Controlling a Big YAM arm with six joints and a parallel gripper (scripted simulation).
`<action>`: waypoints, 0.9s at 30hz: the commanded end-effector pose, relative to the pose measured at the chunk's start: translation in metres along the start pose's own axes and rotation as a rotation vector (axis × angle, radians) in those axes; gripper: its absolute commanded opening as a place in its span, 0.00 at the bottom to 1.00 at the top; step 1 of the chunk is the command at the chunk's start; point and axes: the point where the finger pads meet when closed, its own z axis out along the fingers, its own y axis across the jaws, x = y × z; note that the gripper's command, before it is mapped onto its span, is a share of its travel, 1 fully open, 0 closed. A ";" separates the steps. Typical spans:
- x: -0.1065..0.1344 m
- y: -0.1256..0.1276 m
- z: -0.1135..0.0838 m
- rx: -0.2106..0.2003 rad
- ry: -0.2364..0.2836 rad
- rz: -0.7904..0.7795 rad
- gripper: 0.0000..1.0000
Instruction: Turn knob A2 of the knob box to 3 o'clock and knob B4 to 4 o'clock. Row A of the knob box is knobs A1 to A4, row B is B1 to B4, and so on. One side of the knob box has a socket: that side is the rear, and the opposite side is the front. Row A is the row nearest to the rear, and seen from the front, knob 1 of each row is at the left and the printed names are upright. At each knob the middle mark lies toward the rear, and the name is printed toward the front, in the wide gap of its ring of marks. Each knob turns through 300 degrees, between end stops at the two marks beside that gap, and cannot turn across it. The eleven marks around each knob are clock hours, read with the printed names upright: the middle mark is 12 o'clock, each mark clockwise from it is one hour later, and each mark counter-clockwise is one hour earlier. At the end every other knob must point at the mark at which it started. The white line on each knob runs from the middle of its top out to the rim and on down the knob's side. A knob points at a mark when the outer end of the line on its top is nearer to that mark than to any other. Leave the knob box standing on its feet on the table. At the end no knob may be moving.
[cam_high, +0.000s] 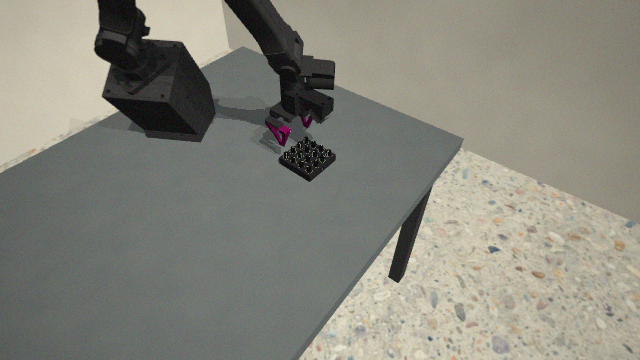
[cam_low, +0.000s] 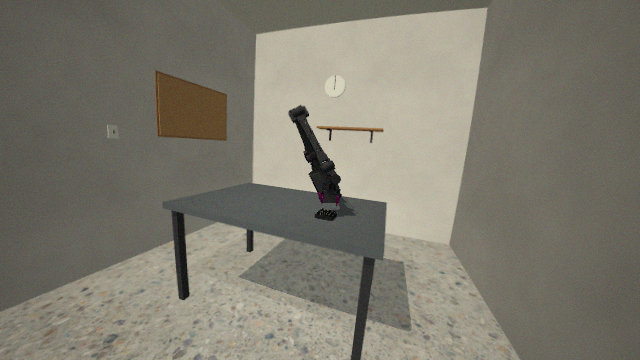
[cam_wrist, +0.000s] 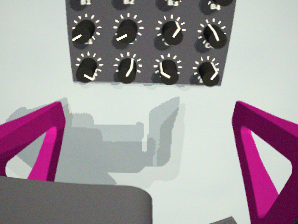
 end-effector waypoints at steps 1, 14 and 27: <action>-0.029 0.005 -0.011 -0.016 -0.031 -0.105 1.00; -0.049 0.013 -0.020 -0.018 -0.045 -0.490 1.00; -0.072 0.010 -0.023 -0.009 -0.045 -0.857 1.00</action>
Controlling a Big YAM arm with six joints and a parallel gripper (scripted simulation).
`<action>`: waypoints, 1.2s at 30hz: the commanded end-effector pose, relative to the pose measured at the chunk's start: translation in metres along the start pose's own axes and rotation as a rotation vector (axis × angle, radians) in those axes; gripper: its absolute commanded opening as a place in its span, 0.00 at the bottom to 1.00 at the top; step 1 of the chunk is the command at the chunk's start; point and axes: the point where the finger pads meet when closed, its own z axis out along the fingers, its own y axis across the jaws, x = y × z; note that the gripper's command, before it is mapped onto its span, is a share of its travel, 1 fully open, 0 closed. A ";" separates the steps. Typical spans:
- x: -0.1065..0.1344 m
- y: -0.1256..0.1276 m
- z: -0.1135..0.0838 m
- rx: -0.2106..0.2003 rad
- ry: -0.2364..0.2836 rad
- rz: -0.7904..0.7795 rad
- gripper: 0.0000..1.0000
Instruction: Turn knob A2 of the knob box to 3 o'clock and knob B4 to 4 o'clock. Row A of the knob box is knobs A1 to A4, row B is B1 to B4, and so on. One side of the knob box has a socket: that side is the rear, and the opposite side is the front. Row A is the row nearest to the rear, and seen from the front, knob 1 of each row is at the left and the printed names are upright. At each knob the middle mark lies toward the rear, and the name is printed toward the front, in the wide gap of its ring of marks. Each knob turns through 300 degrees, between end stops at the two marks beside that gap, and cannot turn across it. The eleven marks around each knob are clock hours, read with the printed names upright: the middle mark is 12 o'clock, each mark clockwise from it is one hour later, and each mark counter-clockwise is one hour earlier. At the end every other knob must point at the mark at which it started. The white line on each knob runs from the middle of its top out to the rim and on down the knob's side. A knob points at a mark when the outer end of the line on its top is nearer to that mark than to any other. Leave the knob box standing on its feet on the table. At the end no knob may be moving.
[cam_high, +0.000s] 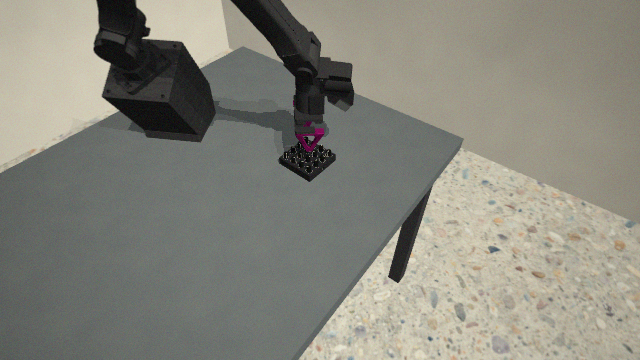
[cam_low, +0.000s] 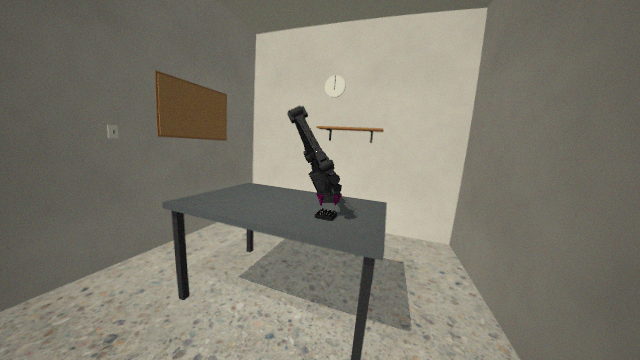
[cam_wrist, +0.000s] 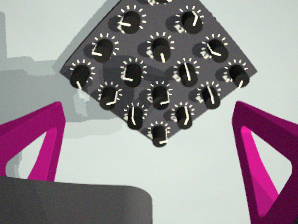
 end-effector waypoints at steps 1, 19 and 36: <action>-0.028 -0.018 -0.017 0.007 -0.050 -0.148 1.00; -0.047 -0.036 -0.024 0.020 -0.048 -0.615 1.00; -0.056 -0.038 -0.029 0.027 -0.049 -0.825 0.18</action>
